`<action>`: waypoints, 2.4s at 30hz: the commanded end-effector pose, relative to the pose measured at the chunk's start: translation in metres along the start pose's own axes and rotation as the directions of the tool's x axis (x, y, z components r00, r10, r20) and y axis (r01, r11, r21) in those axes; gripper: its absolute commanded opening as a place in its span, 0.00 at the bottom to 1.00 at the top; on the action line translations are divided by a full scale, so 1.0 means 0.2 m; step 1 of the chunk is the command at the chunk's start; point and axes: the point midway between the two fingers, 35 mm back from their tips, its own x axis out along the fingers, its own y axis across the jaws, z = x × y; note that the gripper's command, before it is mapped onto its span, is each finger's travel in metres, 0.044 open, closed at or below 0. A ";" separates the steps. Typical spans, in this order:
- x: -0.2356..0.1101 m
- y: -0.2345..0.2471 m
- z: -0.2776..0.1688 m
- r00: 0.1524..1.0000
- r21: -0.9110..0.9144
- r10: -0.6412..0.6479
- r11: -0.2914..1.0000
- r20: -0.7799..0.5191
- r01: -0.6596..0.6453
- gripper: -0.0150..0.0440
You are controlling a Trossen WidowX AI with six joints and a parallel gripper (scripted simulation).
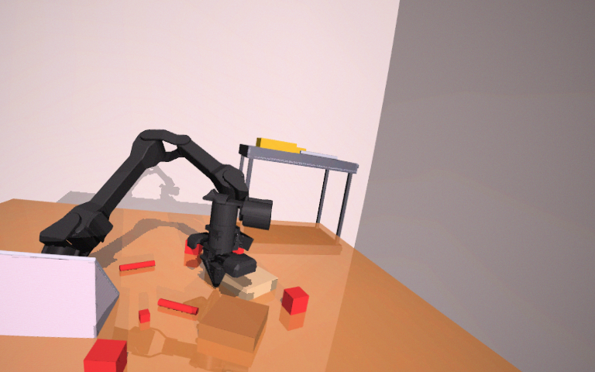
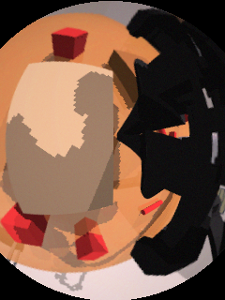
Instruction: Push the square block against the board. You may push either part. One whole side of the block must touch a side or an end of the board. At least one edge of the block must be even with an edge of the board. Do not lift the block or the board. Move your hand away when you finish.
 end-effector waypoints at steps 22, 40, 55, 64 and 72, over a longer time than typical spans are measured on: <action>-0.17 -0.01 -0.15 1.000 0.003 -0.003 1.000 -0.003 0.003 0.25; -0.28 0.10 -0.06 1.000 0.355 -0.007 0.935 -0.006 0.008 0.25; -0.28 0.27 0.06 1.000 0.769 -0.008 0.639 -0.005 0.010 0.25; -0.27 0.38 0.12 1.000 0.927 -0.006 0.375 -0.003 0.005 0.25; -0.27 0.49 0.16 1.000 0.994 -0.001 0.111 -0.001 0.001 0.25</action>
